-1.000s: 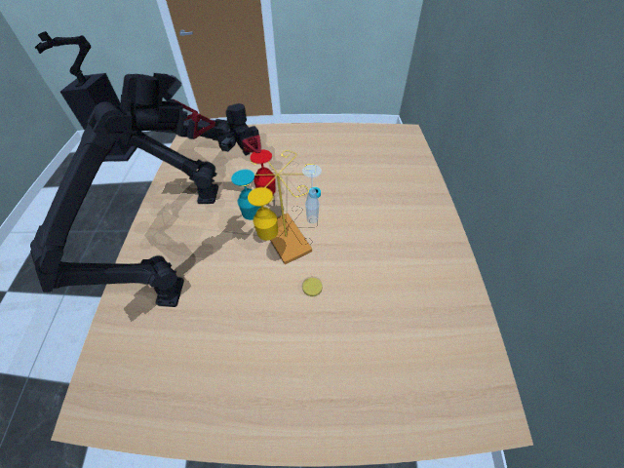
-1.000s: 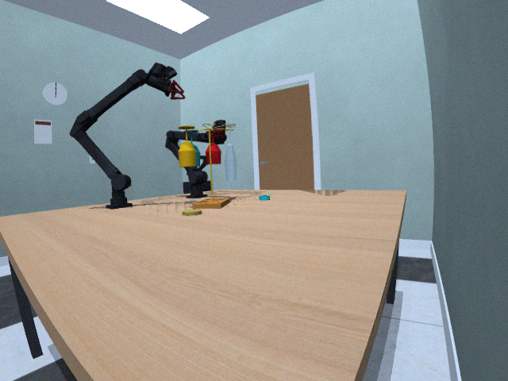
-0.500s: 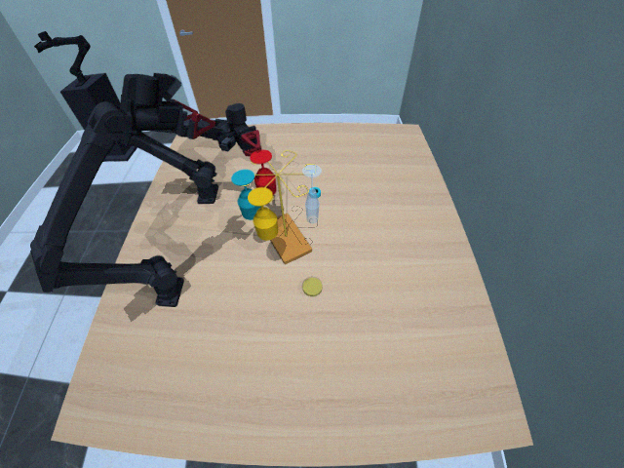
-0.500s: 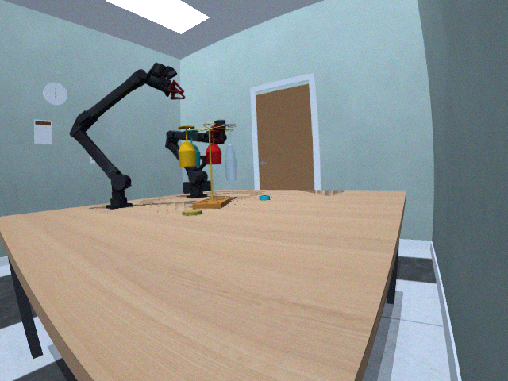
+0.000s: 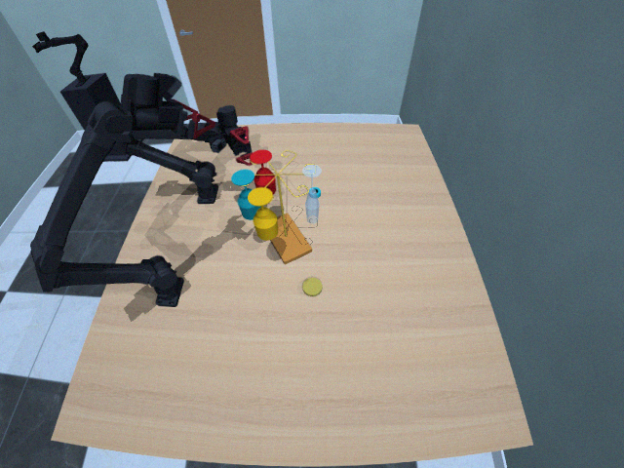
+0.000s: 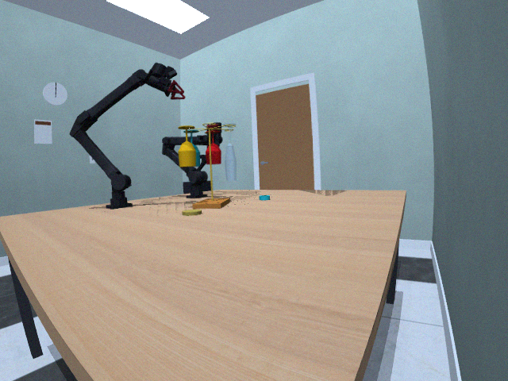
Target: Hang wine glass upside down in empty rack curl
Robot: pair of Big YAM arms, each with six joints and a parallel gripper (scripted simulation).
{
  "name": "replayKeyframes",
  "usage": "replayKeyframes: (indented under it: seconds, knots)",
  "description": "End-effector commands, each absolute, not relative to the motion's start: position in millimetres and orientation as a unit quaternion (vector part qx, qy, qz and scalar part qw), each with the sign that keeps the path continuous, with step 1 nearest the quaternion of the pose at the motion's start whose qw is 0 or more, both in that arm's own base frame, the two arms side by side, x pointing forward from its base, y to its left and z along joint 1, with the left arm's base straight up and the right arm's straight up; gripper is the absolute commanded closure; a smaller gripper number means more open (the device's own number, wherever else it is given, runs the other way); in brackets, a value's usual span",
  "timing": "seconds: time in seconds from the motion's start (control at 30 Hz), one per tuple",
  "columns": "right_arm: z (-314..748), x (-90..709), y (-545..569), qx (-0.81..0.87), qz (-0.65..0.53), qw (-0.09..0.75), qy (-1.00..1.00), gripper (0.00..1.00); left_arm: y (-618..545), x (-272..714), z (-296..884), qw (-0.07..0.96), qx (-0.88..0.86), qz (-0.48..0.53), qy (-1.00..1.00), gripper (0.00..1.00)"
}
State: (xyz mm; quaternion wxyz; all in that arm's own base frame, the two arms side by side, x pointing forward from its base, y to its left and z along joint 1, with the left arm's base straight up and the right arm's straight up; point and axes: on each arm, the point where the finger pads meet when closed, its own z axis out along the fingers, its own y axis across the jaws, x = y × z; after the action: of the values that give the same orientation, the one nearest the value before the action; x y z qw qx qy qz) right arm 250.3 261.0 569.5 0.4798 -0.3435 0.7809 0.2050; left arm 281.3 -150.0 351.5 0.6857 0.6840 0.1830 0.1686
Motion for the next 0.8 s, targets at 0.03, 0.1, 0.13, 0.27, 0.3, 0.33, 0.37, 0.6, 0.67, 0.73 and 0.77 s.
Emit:
replayKeyframes:
  seconds: [0.03, 0.1, 0.13, 0.27, 0.3, 0.33, 0.37, 0.6, 0.67, 0.73, 0.77]
  knots:
    - [591, 256, 260, -0.341, 0.199, 0.495, 0.774, 0.0, -131, 235, 350, 0.685, 0.682, 0.179, 0.183, 0.0]
    - [584, 252, 261, -0.349, 0.201, 0.489, 0.774, 0.0, -127, 220, 350, 0.686, 0.681, 0.179, 0.184, 0.0]
    - [578, 246, 263, -0.36, 0.203, 0.481, 0.773, 0.0, -125, 215, 350, 0.686, 0.681, 0.179, 0.184, 0.0]
    - [569, 238, 268, -0.381, 0.208, 0.469, 0.769, 0.0, -124, 208, 360, 0.688, 0.679, 0.18, 0.18, 0.0]
    - [568, 232, 268, -0.392, 0.213, 0.466, 0.764, 0.0, -124, 206, 373, 0.689, 0.679, 0.187, 0.172, 0.0]
    - [566, 226, 268, -0.403, 0.218, 0.462, 0.76, 0.0, -124, 206, 384, 0.69, 0.678, 0.193, 0.165, 0.0]
    - [563, 222, 270, -0.414, 0.222, 0.455, 0.756, 0.0, -125, 206, 392, 0.691, 0.678, 0.196, 0.157, 0.0]
    - [552, 192, 277, -0.472, 0.25, 0.427, 0.73, 0.0, -126, 209, 393, 0.69, 0.679, 0.196, 0.155, 0.0]
    - [551, 185, 278, -0.481, 0.255, 0.424, 0.724, 0.0, -126, 209, 393, 0.69, 0.679, 0.196, 0.155, 0.0]
    - [550, 181, 278, -0.485, 0.257, 0.423, 0.721, 0.0, -126, 209, 393, 0.69, 0.679, 0.196, 0.155, 0.0]
    - [549, 180, 278, -0.486, 0.258, 0.423, 0.72, 0.0, -126, 209, 393, 0.69, 0.679, 0.196, 0.155, 0.0]
